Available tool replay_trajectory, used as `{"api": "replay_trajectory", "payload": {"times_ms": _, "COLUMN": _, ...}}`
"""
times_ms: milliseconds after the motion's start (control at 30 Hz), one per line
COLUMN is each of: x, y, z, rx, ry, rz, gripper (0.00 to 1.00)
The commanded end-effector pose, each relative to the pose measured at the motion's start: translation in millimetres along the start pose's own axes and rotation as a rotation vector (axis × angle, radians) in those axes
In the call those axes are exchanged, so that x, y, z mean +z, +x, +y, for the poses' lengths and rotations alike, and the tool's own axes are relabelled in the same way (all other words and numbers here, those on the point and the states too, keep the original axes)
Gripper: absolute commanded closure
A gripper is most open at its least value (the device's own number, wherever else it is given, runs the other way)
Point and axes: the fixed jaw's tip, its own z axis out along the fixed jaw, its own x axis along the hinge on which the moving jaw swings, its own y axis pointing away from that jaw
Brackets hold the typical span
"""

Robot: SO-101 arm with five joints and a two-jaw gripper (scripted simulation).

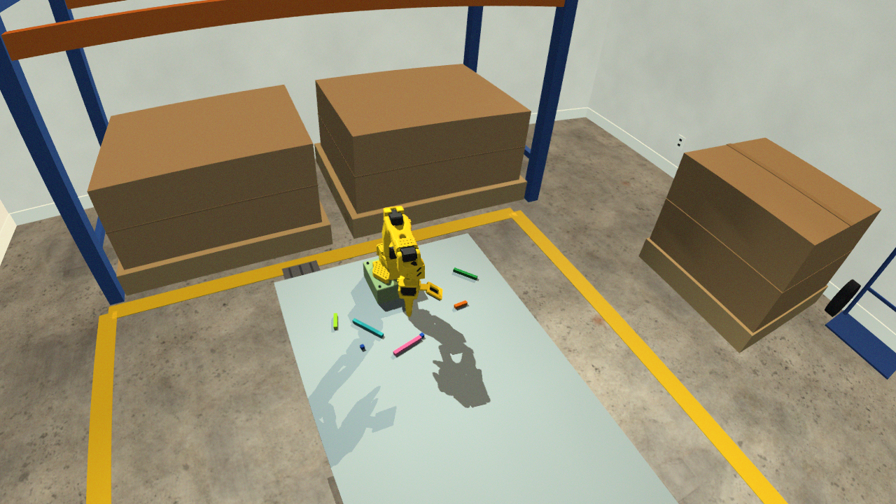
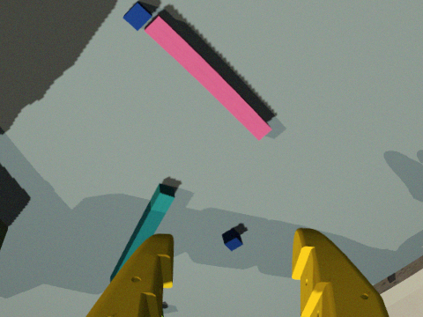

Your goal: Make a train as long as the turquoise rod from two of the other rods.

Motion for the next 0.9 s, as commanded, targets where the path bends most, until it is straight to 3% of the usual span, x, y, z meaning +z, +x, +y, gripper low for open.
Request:
{"api": "replay_trajectory", "payload": {"times_ms": 0, "x": -6.6, "y": -1.9, "z": 4.9, "rx": 0.074, "ry": 0.014, "rz": -0.01, "gripper": 0.83}}
{"api": "replay_trajectory", "payload": {"times_ms": 467, "x": -40.3, "y": -5.3, "z": 24.9, "rx": 0.592, "ry": 0.079, "rz": -0.079, "gripper": 0.83}}
{"api": "replay_trajectory", "payload": {"times_ms": 867, "x": -54.7, "y": -4.7, "z": 37.4, "rx": 0.873, "ry": 0.098, "rz": -0.135, "gripper": 0.83}}
